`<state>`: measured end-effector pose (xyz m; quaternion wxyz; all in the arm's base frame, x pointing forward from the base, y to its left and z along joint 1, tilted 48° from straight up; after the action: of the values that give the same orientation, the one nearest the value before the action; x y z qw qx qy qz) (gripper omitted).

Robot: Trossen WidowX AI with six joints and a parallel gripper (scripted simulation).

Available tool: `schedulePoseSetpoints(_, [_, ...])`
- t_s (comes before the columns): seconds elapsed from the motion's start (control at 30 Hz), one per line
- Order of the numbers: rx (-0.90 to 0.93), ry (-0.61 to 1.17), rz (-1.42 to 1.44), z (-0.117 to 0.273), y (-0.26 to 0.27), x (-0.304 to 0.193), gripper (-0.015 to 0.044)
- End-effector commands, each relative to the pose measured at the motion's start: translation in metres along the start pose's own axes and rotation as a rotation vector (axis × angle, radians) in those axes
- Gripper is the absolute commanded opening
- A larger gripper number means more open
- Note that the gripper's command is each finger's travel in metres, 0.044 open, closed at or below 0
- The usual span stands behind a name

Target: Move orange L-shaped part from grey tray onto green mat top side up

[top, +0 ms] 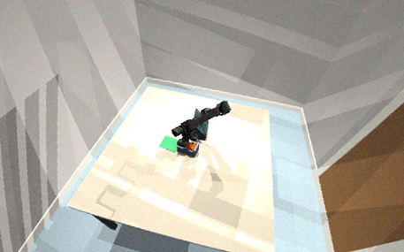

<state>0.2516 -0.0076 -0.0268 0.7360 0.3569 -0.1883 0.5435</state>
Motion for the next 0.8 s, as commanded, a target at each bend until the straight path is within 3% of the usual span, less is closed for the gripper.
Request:
schedulePoseSetpoints(0.0, [-0.007,-0.004,0.005,0.008,-0.001,0.001,0.0])
schedulePoseSetpoints(0.77, [-0.007,-0.002,0.004,0.045,-0.001,0.001,0.0])
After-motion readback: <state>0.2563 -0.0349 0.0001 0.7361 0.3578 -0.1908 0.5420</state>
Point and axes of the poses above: the point midway between the two fingers, 35 mm back from their tips, its own z axis back along the fingers, its own y axis across the jaws, x = y × z, the point moved 2 cm from there along z, back along the fingers, and after that the axes turned 14 degrees about -z, right-handed, at the moved point
